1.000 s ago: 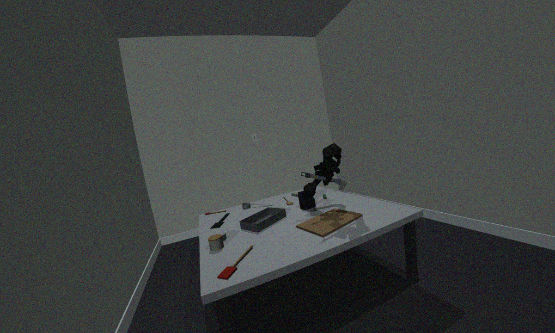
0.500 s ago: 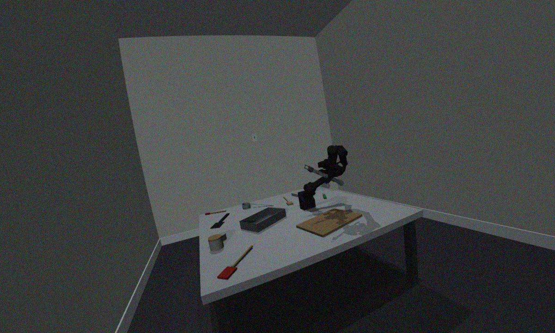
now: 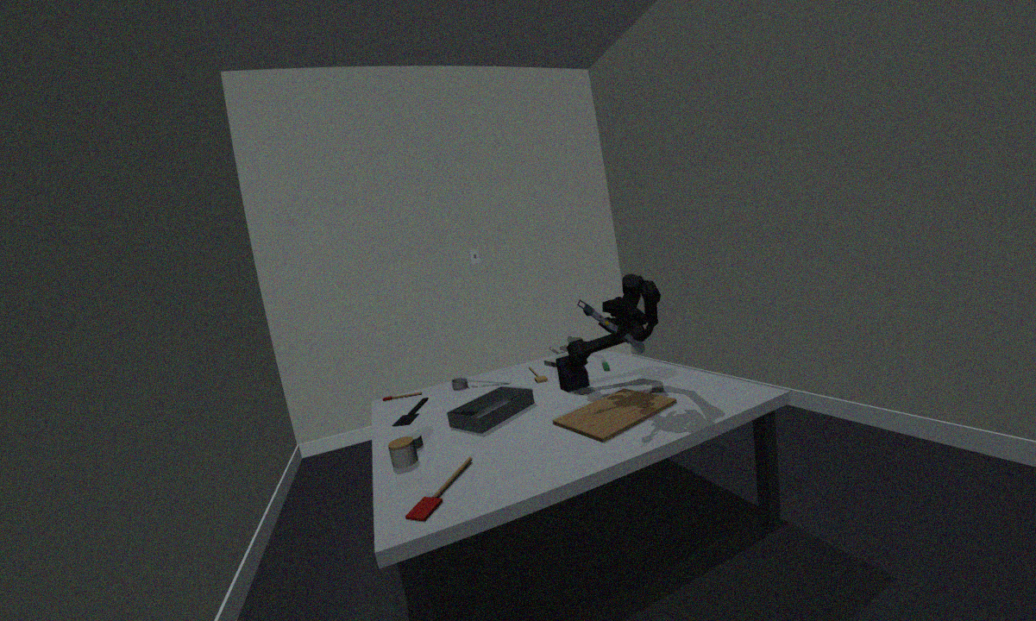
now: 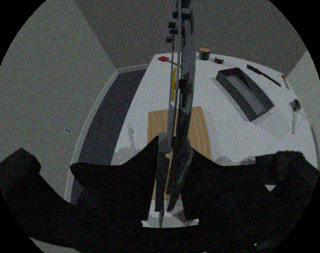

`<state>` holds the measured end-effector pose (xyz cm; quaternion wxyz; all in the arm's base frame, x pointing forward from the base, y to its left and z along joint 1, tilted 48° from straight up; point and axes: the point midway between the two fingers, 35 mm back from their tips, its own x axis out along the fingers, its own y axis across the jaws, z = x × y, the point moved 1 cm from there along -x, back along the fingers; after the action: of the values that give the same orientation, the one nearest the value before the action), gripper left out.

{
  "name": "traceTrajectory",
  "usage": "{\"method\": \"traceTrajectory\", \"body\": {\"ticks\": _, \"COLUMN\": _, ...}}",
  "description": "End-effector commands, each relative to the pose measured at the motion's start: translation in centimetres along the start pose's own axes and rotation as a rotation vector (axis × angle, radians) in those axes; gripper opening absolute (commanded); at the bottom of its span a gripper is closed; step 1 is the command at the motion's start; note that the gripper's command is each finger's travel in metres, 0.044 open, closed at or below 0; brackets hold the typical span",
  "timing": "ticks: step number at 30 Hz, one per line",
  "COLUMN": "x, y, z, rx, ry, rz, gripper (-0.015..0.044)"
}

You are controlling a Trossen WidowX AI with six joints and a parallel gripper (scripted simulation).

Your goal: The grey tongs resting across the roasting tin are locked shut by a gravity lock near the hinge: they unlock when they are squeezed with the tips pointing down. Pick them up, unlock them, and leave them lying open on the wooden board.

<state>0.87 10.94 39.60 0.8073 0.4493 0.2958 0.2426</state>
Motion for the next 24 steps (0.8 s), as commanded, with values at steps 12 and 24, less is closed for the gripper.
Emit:
{"method": "traceTrajectory", "body": {"ticks": 12, "x": 1.1, "y": 0.4, "z": -2.2, "rx": -0.045, "ry": -0.178, "rz": -0.007, "gripper": -0.015}}
{"method": "traceTrajectory", "body": {"ticks": 24, "x": 3.1, "y": 0.5, "z": -3.8, "rx": -0.097, "ry": -0.314, "rz": -0.032, "gripper": -0.015}}
